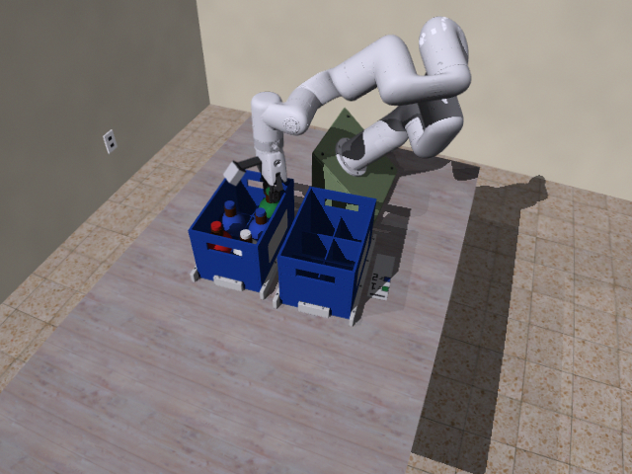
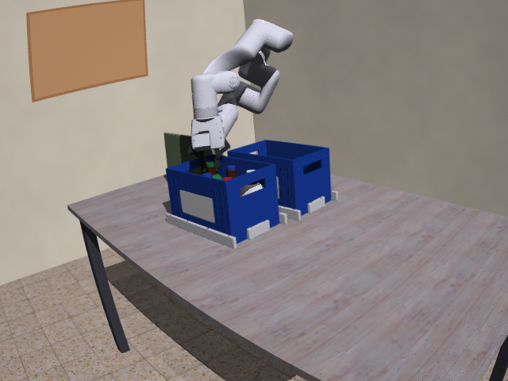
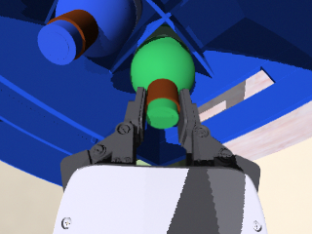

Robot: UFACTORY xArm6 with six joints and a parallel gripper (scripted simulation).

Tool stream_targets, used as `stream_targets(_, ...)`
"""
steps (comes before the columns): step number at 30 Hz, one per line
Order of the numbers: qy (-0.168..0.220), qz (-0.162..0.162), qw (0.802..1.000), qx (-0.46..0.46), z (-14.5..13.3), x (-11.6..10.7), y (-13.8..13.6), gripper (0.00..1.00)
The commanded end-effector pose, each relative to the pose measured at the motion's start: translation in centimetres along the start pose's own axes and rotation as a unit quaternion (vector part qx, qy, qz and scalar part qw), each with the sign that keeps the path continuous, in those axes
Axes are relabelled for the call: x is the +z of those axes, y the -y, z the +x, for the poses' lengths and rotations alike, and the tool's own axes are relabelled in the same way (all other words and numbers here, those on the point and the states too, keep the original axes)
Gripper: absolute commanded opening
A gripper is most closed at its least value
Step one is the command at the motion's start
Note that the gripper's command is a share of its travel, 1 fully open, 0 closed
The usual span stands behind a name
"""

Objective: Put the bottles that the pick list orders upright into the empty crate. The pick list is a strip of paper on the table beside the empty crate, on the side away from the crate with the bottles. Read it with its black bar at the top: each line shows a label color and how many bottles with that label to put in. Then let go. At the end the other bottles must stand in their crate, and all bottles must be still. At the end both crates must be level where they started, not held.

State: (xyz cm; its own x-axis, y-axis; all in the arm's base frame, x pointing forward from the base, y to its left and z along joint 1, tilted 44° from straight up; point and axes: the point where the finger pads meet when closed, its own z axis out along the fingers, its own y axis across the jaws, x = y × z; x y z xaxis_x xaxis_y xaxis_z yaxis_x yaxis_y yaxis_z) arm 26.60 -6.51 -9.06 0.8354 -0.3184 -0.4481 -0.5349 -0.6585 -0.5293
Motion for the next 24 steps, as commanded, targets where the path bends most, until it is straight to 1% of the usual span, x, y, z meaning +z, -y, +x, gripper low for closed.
stream_targets(1, -0.002, 0.0, 1.0, -0.001, 0.15, -0.14, 0.0, 0.0)
stream_targets(18, -0.002, 0.0, 1.0, -0.001, 0.15, -0.14, 0.0, 0.0)
stream_targets(22, -0.002, 0.0, 1.0, -0.001, 0.15, -0.82, 0.0, 0.0)
stream_targets(24, -0.002, 0.0, 1.0, -0.001, 0.15, -0.82, 0.0, 0.0)
